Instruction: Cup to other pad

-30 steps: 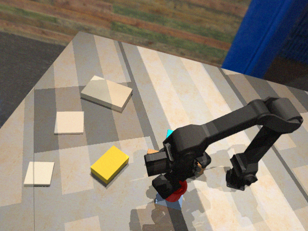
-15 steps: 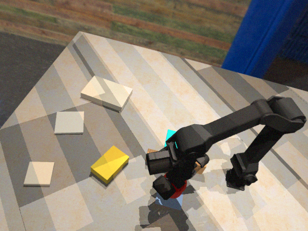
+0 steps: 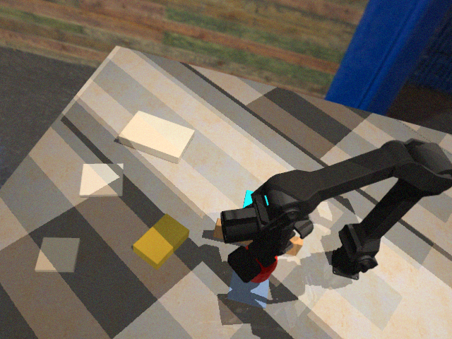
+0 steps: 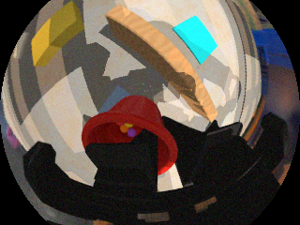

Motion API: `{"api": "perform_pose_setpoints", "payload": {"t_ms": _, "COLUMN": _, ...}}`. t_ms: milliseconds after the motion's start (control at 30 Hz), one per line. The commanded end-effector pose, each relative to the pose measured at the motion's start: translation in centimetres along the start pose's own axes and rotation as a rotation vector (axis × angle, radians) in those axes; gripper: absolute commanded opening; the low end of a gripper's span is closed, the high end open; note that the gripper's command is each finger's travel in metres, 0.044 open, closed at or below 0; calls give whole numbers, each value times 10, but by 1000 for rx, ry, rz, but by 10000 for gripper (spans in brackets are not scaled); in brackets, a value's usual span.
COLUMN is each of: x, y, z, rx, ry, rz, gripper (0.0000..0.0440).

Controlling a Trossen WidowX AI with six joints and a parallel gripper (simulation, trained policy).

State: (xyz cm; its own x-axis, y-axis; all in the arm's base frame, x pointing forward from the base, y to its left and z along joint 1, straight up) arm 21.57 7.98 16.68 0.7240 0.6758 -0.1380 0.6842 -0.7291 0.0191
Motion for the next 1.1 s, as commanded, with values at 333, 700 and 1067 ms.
{"api": "perform_pose_setpoints", "payload": {"t_ms": 333, "x": -17, "y": 13, "z": -46, "rx": -13, "ry": 102, "rz": 133, "gripper": 0}}
{"api": "perform_pose_setpoints", "payload": {"t_ms": 700, "x": -29, "y": 32, "z": -70, "rx": -51, "ry": 179, "rz": 234, "gripper": 0}}
{"api": "perform_pose_setpoints", "payload": {"t_ms": 1067, "x": -43, "y": 58, "z": -79, "rx": -107, "ry": 242, "rz": 323, "gripper": 0}}
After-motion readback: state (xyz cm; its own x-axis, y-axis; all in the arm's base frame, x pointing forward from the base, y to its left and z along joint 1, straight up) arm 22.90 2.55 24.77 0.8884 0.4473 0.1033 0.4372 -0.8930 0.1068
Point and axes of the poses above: the point midway between the two fingers, 35 mm back from their tips, its own z axis out along the fingers, its own x axis across the jaws, y = z × x, the point moved 8 cm from there along -z, back along the fingers, and after that the axes turned 7 degrees about z, right-handed, at the moved point
